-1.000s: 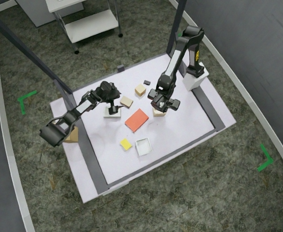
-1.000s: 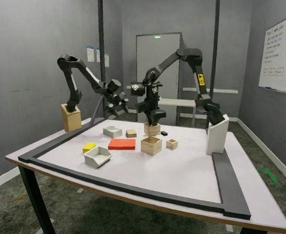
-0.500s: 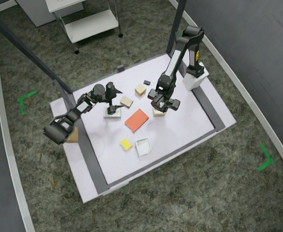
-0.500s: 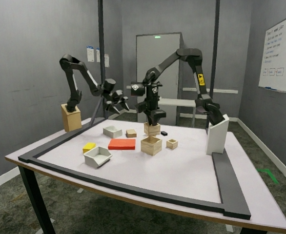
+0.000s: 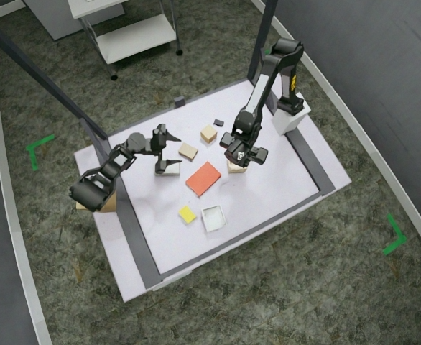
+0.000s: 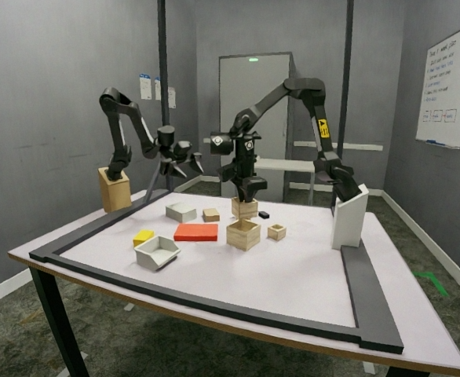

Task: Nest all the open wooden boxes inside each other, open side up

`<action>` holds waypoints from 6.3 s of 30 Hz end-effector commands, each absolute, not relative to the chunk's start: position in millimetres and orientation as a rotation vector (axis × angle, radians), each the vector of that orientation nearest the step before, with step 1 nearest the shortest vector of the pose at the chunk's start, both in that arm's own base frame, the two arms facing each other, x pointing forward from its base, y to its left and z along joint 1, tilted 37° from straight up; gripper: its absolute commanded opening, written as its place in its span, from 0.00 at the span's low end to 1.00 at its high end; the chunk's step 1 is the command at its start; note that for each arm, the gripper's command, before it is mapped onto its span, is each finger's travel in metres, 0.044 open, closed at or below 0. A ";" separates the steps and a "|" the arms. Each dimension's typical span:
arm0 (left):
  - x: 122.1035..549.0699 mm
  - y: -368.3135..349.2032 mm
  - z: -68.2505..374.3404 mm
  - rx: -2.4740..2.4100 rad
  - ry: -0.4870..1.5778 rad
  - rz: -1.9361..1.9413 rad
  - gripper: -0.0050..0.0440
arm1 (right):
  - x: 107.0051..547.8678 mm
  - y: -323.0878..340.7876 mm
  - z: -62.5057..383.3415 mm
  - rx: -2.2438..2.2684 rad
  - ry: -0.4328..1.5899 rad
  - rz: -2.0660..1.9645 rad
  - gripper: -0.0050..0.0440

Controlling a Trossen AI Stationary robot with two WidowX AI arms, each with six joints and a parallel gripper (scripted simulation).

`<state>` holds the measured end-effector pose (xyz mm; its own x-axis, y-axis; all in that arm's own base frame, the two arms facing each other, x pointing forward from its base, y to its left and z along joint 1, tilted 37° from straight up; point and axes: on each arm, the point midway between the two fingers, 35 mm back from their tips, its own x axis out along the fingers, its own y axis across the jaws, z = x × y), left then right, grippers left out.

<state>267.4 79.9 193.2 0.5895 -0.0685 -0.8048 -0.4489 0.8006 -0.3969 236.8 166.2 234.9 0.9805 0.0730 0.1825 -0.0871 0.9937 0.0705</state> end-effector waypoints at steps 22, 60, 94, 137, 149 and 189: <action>266.5 79.1 200.8 -0.613 0.903 0.238 0.67 | 222.6 147.0 242.2 -0.055 -0.274 0.015 0.92; 266.5 79.1 200.8 -0.613 0.903 0.238 0.67 | 218.7 144.5 299.8 0.043 -0.317 0.054 0.92; 266.5 79.1 200.8 -1.346 0.792 0.610 0.67 | 225.9 144.7 299.3 0.035 -0.313 0.056 0.92; 266.4 79.1 200.7 -2.510 0.323 1.221 0.67 | 225.9 144.7 299.3 0.035 -0.313 0.056 0.92; 273.2 78.1 185.4 -2.507 0.331 1.247 0.67 | 225.9 144.7 299.3 0.035 -0.313 0.056 0.92; 293.2 76.2 161.2 -2.507 0.330 1.242 0.67 | 225.9 144.7 299.3 0.035 -0.313 0.056 0.92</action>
<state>291.5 76.2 160.5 0.5903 -0.0664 -0.8044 -0.3459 -0.9213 -0.1778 226.8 146.7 289.6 0.9552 0.0572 0.2905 -0.0585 0.9983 -0.0043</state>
